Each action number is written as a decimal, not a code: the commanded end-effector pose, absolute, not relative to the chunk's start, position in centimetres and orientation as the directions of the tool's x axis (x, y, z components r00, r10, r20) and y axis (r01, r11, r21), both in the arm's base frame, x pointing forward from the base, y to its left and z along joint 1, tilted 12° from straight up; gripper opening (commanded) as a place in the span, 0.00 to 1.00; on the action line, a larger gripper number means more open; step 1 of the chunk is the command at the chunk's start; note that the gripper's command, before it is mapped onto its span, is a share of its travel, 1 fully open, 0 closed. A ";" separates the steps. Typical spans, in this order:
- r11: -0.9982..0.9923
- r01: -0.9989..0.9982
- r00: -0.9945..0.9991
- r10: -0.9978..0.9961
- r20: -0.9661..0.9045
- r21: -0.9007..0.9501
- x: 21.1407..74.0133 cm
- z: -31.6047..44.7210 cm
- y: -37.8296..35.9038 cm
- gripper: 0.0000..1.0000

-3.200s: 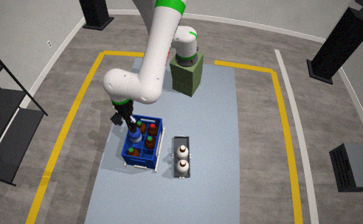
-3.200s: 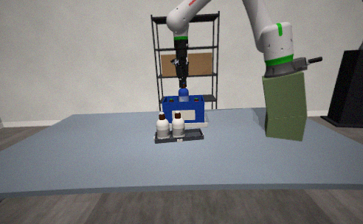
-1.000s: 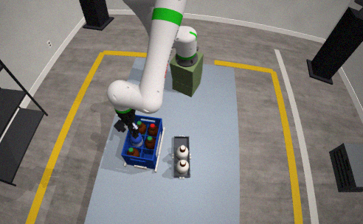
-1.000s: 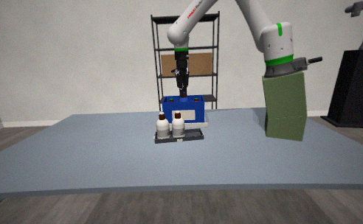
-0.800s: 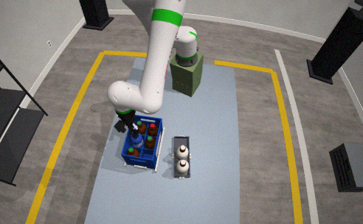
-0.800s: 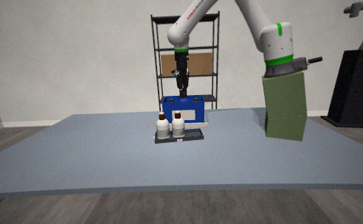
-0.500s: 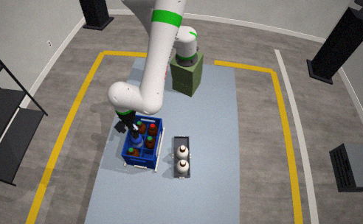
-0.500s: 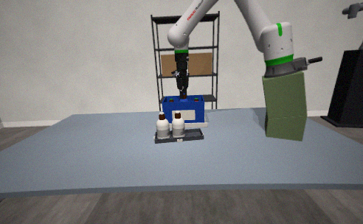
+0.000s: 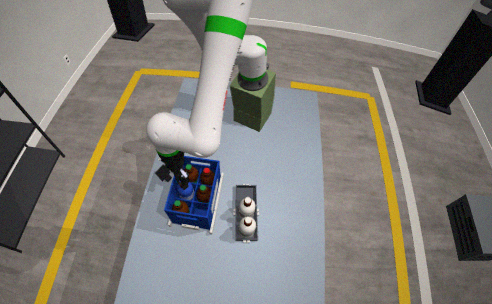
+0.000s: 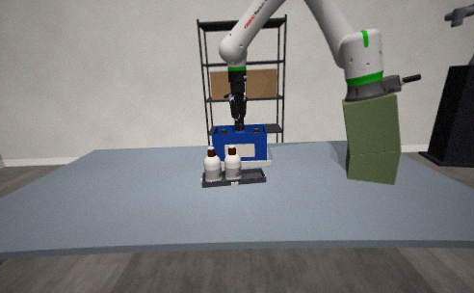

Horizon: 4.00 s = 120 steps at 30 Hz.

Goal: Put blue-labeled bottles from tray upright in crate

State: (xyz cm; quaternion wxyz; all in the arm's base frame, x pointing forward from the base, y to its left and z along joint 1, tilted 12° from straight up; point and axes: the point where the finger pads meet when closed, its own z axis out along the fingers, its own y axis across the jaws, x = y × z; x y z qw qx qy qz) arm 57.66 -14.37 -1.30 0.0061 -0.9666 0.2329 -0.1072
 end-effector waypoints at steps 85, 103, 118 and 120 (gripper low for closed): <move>-0.892 -0.449 0.868 -0.451 0.207 -0.062 57.9 -2.1 -14.4 0.10; -0.892 -0.449 0.868 -0.451 0.207 -0.062 58.0 -2.2 -14.4 0.10; -0.892 -0.449 0.868 -0.451 0.207 -0.062 58.0 -2.6 -14.5 0.10; -0.892 -0.449 0.868 -0.451 0.207 -0.062 58.1 -2.6 -14.5 0.10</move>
